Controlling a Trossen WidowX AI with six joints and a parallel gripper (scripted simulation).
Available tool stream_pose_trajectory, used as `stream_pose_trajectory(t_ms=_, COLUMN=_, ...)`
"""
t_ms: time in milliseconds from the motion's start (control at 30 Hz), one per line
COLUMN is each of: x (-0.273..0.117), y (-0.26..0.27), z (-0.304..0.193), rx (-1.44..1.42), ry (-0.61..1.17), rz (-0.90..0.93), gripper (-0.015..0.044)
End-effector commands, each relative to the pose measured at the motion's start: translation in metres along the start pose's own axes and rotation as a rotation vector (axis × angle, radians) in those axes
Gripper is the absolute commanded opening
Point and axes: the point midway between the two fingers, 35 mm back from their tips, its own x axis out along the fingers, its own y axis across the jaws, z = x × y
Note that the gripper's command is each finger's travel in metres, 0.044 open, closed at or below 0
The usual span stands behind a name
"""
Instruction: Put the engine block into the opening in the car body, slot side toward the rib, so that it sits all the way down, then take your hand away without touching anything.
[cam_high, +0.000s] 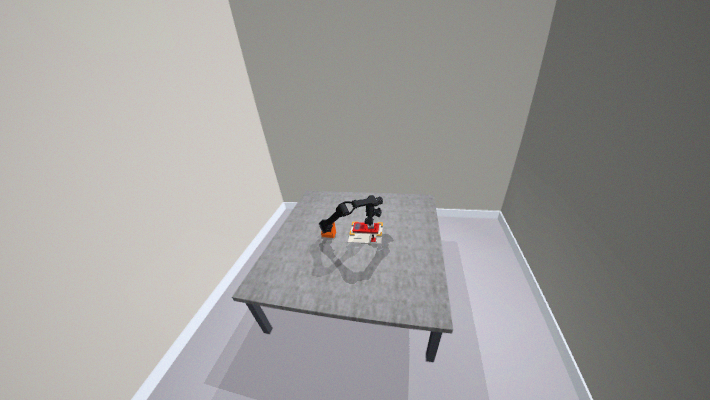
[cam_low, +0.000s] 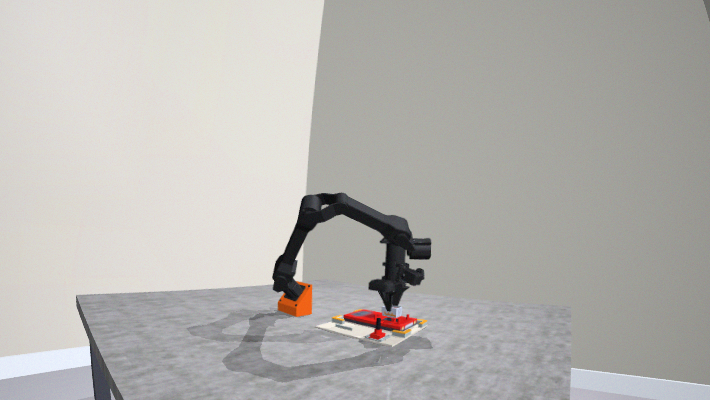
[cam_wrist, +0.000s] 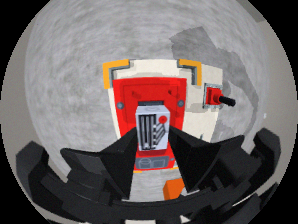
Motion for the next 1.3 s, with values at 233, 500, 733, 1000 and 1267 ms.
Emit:
stream_pose_trajectory(t_ms=233, x=0.003, y=0.0, z=0.0, rx=-0.005, ry=-0.003, rz=-0.003, gripper=0.016)
stream_pose_trajectory(t_ms=500, x=0.005, y=0.0, z=0.0, rx=-0.004, ry=-0.003, rz=-0.003, gripper=0.016)
stream_pose_trajectory(t_ms=733, x=0.007, y=0.0, z=0.0, rx=-0.004, ry=-0.003, rz=-0.003, gripper=0.016)
stream_pose_trajectory(t_ms=1000, x=0.009, y=0.0, z=0.0, rx=-0.004, ry=-0.003, rz=-0.003, gripper=0.016)
stream_pose_trajectory(t_ms=1267, x=0.011, y=0.0, z=0.0, rx=-0.004, ry=-0.003, rz=-0.003, gripper=0.016)
